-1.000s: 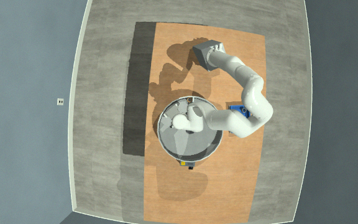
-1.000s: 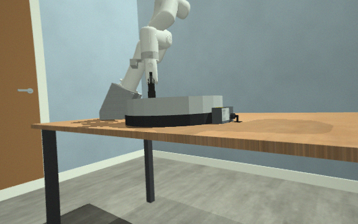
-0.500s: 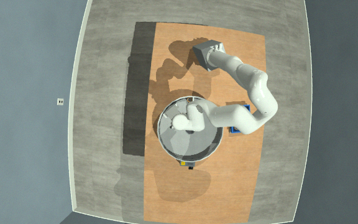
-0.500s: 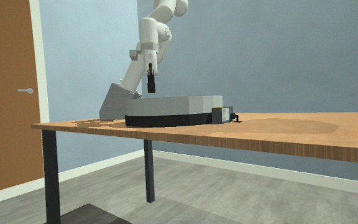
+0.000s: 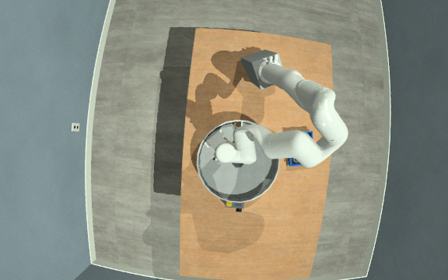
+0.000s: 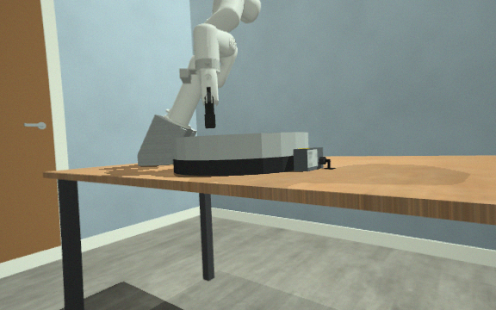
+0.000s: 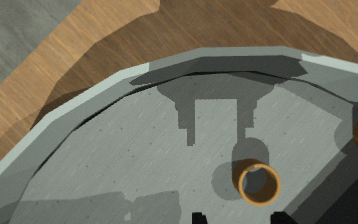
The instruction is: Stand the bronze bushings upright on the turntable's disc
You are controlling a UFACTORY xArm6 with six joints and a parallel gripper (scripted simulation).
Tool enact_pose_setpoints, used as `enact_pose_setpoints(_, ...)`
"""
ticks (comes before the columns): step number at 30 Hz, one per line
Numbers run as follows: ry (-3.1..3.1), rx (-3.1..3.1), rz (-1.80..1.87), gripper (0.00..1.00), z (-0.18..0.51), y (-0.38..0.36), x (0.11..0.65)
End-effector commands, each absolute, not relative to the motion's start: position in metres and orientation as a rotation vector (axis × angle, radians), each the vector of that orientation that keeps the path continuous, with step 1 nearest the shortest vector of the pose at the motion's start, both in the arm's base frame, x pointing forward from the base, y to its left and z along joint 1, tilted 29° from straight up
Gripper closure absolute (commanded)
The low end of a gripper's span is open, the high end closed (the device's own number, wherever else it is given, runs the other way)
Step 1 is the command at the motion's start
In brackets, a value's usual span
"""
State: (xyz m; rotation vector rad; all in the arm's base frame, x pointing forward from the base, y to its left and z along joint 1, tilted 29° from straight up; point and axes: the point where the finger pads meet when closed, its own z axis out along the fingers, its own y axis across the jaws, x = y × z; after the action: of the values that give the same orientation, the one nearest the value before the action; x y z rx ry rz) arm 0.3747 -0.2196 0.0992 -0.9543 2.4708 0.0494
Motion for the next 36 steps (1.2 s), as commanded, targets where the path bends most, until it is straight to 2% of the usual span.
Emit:
enact_pose_setpoints(1, 2.473, -0.947, 0.048, 0.59, 0.101, -0.216, 0.376)
enact_pose_setpoints(23, 2.520, -0.819, 0.083, 0.59, 0.120, -0.148, 0.381)
enact_pose_setpoints(36, 2.570, -0.662, 0.124, 0.59, 0.141, -0.067, 0.387)
